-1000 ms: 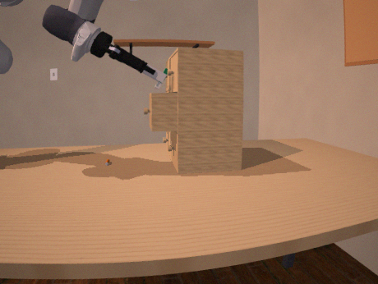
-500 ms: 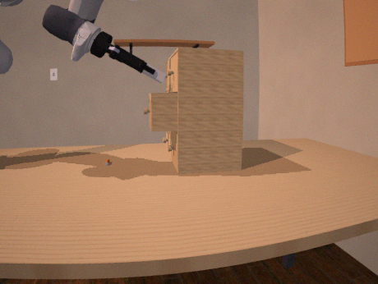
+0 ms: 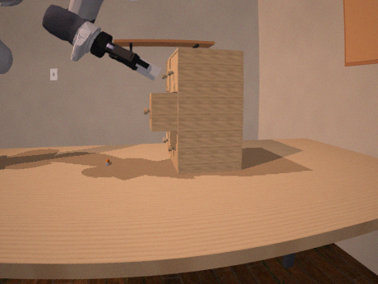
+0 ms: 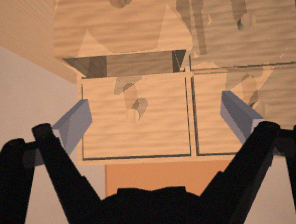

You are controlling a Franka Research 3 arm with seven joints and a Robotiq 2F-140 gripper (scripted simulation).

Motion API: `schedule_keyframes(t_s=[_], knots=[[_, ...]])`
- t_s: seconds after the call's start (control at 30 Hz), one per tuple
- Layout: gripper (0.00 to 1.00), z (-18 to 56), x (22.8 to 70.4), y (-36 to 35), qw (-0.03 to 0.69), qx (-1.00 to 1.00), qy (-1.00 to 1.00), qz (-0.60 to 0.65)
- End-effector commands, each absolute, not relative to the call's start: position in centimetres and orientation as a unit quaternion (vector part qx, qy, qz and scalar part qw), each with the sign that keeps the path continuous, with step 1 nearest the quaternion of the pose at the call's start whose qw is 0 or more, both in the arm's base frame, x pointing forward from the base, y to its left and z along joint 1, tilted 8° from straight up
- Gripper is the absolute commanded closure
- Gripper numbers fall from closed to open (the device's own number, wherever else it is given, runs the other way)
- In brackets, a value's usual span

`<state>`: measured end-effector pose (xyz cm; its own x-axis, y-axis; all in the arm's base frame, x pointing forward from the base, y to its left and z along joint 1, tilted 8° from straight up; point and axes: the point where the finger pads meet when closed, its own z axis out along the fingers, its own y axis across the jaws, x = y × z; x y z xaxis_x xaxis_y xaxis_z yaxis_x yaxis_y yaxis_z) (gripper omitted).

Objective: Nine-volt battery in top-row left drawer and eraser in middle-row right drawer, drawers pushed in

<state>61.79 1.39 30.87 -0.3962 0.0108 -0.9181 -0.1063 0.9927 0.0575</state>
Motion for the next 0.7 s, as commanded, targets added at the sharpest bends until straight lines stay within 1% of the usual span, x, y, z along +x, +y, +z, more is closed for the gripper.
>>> schedule_keyframes(t_s=[0.0, 0.33, 0.67], knots=[[0.00, 30.9, 61.8, 1.5, 0.549, -0.030, 0.834, 0.054], [0.00, 30.9, 60.9, 1.4, 0.549, -0.030, 0.834, 0.054], [0.00, 30.6, 56.6, 1.0, 0.549, -0.030, 0.834, 0.054]])
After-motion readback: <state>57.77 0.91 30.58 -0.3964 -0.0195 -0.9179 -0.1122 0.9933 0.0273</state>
